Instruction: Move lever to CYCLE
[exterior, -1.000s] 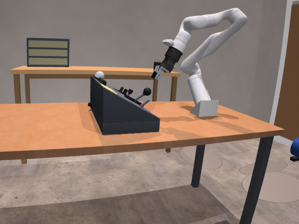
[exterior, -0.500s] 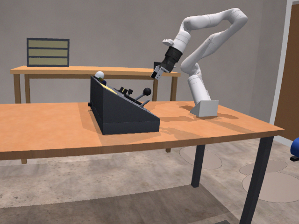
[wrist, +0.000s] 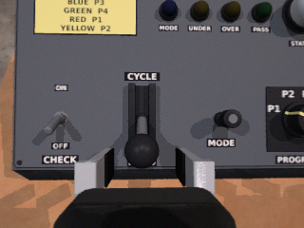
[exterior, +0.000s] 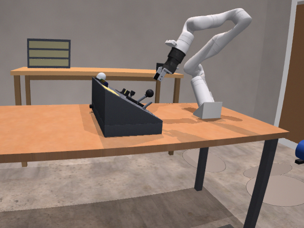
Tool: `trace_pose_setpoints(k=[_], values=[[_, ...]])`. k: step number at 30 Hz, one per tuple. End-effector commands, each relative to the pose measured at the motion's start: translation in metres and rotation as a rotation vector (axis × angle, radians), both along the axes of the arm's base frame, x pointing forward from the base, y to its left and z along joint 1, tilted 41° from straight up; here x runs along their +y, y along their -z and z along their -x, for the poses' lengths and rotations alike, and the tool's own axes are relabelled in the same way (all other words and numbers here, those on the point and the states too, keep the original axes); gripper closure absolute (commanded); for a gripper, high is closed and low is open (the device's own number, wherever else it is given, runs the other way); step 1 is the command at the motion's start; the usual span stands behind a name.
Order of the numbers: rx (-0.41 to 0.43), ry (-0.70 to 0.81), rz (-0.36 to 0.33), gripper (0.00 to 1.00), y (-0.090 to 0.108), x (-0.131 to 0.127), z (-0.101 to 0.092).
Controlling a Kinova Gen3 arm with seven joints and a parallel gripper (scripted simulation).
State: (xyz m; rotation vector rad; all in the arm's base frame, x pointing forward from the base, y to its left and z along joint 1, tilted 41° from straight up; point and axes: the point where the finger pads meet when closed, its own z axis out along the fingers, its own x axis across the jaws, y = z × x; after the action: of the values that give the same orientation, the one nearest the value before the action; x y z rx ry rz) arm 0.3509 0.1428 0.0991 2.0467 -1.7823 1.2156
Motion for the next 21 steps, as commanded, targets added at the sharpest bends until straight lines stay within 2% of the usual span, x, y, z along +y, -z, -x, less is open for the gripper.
trace_pose_setpoints(k=[1,12,21], values=[[-0.009,0.002,-0.005,0.0,0.0,-0.001,-0.001],[-0.007,0.002,-0.007,0.0,0.007,-0.007,-0.006],[-0.007,0.002,-0.007,0.0,0.021,-0.02,-0.015]])
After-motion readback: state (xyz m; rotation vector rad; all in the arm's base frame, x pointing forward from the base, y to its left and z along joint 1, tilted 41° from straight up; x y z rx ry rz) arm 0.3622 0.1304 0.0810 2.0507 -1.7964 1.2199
